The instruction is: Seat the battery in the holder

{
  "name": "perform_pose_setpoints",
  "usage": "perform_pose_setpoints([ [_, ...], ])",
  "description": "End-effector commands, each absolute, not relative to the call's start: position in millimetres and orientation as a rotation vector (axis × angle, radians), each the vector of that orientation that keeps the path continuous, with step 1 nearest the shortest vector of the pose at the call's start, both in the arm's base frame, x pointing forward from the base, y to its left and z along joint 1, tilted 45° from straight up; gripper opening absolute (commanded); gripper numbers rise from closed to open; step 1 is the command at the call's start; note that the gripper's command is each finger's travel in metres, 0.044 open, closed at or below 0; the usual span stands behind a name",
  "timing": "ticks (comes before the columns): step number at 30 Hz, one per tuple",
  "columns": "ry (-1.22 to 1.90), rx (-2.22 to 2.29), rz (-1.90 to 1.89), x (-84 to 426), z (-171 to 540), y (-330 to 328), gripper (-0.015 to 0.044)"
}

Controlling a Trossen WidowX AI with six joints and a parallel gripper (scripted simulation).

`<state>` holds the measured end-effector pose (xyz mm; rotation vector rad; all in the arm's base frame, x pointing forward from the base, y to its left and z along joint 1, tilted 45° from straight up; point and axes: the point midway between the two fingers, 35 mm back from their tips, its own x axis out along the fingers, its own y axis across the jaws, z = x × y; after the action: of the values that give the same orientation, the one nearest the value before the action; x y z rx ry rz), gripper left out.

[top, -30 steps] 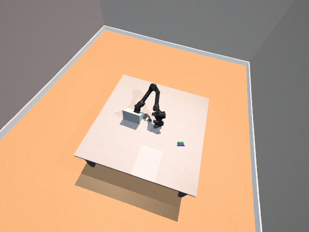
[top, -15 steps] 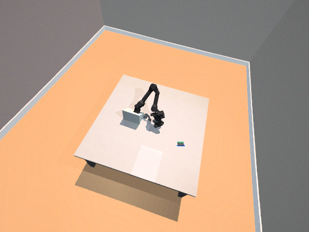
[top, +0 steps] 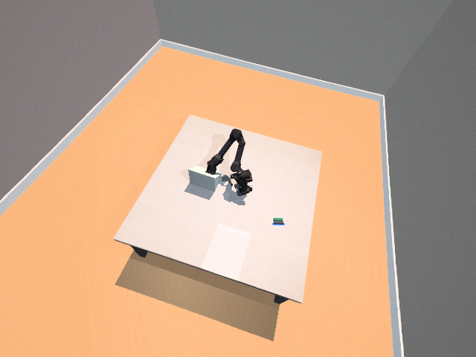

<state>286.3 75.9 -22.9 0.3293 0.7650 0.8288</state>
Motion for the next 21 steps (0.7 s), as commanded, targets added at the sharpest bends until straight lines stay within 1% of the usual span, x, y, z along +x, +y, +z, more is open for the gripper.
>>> perform_pose_setpoints([
  [1, 0.770, 0.335, 0.826, 281.3, -25.5, 75.6, 0.0065],
  [21, 0.774, 0.329, 0.813, 268.2, -32.2, 69.8, 0.0065],
])
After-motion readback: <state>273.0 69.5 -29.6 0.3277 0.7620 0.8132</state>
